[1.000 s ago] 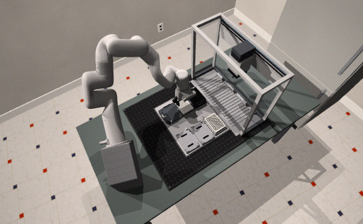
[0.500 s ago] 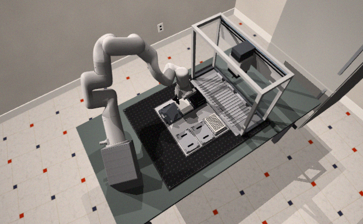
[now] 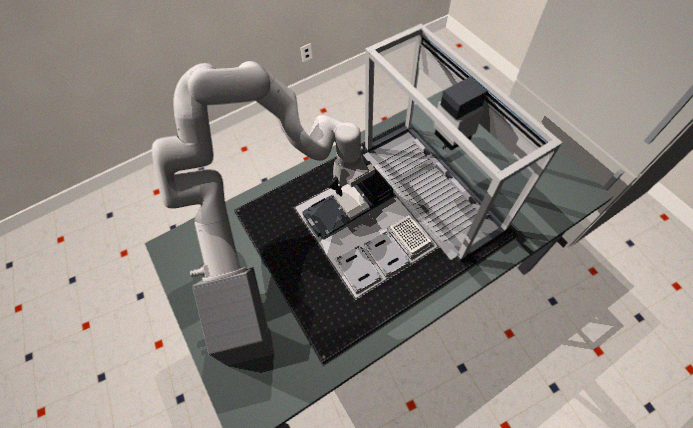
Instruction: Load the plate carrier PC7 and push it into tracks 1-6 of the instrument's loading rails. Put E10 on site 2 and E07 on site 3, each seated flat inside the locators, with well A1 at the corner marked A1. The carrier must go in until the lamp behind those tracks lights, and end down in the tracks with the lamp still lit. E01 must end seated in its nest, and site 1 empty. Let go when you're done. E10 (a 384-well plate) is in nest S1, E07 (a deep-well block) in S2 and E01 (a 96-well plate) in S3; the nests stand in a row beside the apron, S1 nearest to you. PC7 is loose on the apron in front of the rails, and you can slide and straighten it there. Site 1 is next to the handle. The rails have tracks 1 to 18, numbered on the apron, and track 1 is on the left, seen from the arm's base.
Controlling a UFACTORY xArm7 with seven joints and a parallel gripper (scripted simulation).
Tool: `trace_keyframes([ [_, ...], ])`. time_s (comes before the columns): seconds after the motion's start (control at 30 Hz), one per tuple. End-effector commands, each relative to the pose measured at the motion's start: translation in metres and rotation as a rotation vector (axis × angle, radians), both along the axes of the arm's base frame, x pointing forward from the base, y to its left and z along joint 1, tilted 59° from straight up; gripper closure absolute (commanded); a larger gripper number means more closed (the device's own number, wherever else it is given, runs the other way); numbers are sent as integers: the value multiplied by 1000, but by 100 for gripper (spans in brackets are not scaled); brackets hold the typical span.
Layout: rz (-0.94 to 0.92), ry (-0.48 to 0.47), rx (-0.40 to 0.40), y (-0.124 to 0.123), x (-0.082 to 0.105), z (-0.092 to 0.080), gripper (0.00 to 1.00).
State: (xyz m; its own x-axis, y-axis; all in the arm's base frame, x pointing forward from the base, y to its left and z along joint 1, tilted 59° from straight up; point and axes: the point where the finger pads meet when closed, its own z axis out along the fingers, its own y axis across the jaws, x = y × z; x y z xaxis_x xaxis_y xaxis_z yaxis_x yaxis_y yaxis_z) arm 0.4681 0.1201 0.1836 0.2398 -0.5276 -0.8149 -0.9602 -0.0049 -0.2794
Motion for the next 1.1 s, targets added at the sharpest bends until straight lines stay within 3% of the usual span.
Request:
trace_keyframes([
  [0.0,-4,-1,0,-10,-1,5,0],
  [0.9,-4,-1,0,-22,-3,13,0],
  [1.07,-10,9,1,-33,2,-9,0],
])
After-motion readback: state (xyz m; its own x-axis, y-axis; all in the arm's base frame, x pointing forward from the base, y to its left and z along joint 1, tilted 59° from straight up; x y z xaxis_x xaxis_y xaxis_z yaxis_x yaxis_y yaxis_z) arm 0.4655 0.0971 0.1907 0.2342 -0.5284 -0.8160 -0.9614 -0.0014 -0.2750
